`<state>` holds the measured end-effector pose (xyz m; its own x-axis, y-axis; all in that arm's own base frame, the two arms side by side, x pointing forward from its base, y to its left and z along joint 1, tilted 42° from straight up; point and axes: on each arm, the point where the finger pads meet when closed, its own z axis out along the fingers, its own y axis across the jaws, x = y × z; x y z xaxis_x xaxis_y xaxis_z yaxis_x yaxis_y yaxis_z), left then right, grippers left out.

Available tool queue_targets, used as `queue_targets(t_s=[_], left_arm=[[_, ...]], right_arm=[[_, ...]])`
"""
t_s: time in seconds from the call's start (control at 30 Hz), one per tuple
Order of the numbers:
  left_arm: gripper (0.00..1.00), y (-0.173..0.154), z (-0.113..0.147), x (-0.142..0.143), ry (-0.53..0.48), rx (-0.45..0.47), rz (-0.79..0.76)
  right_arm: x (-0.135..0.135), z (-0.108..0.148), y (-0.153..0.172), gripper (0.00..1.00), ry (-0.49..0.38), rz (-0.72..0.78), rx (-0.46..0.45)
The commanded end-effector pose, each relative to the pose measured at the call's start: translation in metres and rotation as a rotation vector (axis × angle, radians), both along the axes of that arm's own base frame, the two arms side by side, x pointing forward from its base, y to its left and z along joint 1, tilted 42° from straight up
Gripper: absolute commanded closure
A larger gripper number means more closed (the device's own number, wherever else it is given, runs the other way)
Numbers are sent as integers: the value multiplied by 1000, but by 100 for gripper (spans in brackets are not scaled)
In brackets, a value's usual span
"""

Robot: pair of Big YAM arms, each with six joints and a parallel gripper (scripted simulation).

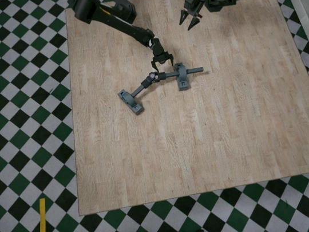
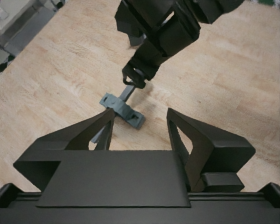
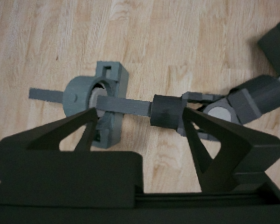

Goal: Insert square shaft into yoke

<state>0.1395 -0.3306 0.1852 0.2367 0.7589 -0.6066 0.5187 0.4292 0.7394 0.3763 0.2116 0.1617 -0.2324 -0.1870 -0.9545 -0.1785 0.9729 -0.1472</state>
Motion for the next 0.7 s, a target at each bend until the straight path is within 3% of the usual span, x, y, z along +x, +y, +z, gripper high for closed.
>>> queue_targets(t_s=[0.0,0.07,0.23,0.37,0.67], left_arm=[[36,0,7,-15,25,-140,-8],[36,2,8,-28,33,-192,-30],[36,6,7,-42,37,-233,-55],[36,4,10,-38,22,-211,-46],[36,3,10,-38,23,-211,-47]], right_arm=[[8,11,-2,0,-21,55,-200],[8,10,-15,0,-11,62,-270],[11,6,-48,0,11,19,-323],[7,-3,-52,0,34,14,-312],[11,6,-48,0,13,9,-294]])
